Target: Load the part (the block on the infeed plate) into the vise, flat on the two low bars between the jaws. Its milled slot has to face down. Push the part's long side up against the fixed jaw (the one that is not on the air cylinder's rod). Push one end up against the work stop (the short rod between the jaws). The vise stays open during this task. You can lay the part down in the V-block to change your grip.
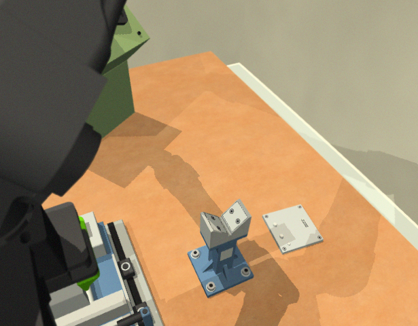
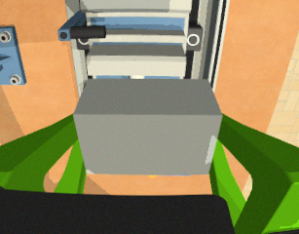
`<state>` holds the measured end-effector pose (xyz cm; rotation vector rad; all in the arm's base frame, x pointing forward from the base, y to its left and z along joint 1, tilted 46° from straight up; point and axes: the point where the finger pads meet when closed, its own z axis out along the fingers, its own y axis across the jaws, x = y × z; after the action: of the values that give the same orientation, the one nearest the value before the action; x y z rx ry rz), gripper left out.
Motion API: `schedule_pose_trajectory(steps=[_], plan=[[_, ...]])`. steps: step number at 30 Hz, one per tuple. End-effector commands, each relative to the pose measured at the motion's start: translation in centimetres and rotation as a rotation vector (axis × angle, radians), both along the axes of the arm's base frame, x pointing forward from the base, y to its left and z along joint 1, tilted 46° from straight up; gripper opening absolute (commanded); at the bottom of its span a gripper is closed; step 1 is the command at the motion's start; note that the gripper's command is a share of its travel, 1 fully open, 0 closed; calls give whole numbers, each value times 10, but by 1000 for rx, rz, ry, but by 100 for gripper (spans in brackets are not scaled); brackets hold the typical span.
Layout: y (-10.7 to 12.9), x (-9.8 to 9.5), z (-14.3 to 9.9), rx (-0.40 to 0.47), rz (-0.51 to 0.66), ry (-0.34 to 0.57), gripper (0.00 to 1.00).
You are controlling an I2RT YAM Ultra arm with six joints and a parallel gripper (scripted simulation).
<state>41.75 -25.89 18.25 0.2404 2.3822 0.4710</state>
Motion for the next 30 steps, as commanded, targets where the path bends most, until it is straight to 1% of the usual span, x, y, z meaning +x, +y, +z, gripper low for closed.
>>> schedule_pose_trajectory(steps=[1,20,30], plan=[[-16,-7,13,-6,-36,-26,0],[-16,-6,13,-6,-36,-26,0],[-19,-3,11,-15,-39,-36,0]])
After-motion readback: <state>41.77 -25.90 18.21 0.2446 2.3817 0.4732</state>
